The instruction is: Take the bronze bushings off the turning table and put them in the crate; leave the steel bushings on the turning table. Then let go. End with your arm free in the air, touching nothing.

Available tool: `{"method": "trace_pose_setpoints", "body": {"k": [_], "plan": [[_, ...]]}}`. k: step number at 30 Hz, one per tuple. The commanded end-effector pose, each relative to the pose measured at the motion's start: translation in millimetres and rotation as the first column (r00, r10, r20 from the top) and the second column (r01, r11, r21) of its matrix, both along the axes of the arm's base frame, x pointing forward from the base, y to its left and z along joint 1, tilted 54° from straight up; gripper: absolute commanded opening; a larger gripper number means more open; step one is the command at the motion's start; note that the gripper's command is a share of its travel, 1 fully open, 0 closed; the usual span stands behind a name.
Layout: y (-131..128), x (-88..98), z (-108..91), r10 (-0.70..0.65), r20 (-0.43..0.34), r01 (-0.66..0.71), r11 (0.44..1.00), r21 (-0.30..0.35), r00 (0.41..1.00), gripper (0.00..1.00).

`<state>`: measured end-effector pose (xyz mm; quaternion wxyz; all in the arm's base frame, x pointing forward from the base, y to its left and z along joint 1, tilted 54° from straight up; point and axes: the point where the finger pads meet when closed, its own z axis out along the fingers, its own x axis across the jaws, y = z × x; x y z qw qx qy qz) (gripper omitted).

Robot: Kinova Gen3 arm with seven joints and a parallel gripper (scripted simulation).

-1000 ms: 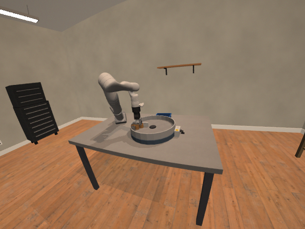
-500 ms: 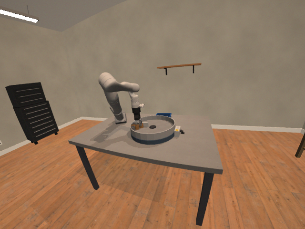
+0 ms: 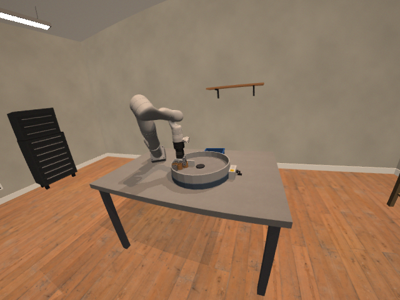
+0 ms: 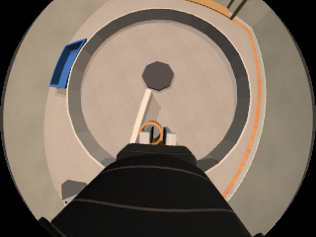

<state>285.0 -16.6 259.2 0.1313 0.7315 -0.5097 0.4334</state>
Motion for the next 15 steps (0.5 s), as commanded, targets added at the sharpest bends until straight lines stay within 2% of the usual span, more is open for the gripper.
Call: {"method": "trace_pose_setpoints", "body": {"k": [1, 15], "plan": [[-0.1, 0.0, -0.1, 0.0, 0.0, 0.0, 1.0, -0.001, 1.0, 0.45], [-4.4, 3.3, -4.1, 0.0, 0.0, 0.0, 1.0, -0.001, 1.0, 0.45]]}}
